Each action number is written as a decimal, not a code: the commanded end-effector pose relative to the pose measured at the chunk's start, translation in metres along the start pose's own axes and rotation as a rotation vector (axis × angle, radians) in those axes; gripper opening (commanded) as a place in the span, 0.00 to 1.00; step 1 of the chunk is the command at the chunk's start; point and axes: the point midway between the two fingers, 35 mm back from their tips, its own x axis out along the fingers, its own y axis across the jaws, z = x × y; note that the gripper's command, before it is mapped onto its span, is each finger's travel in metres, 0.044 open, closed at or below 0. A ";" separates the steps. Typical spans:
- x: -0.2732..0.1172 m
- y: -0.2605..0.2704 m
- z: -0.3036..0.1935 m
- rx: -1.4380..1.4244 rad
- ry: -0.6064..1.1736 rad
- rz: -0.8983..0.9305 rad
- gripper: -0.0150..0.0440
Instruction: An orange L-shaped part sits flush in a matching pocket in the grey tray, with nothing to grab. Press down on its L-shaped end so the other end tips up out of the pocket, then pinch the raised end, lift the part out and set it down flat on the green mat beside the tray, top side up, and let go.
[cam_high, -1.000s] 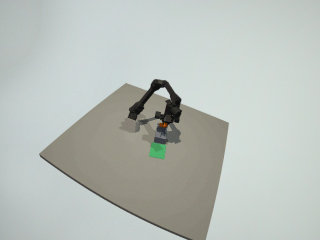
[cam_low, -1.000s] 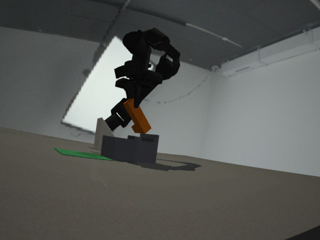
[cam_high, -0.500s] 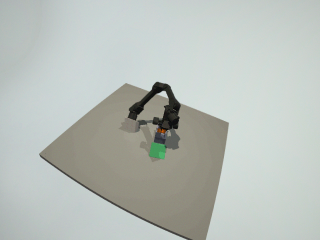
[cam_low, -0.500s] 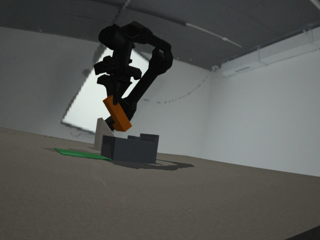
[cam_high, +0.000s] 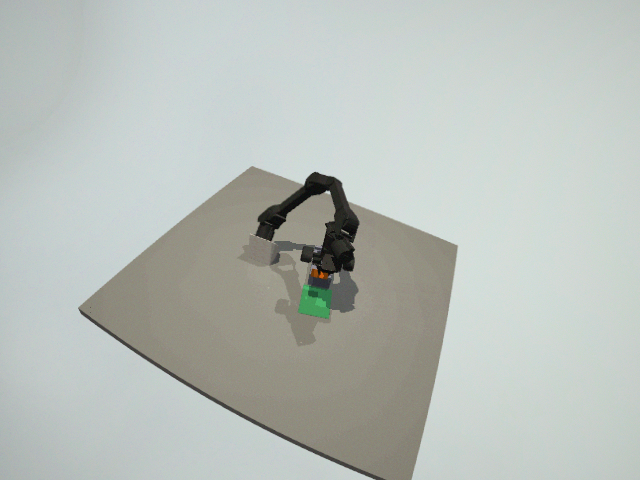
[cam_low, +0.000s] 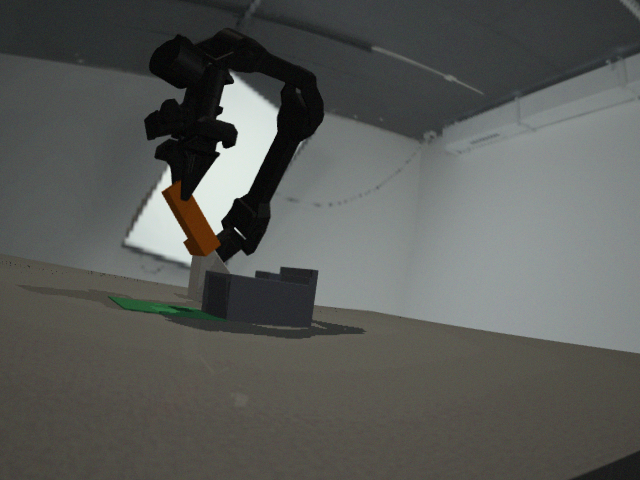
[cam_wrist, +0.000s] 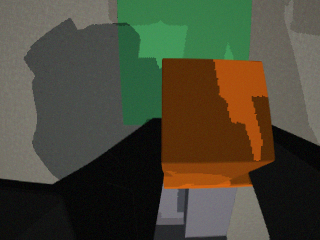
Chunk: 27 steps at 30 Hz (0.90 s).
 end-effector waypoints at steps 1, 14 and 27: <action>-0.002 -0.003 0.017 -0.002 -0.007 0.000 0.25; 0.007 -0.003 0.023 -0.002 -0.007 0.000 0.25; 0.028 -0.003 0.023 -0.003 -0.006 0.000 0.25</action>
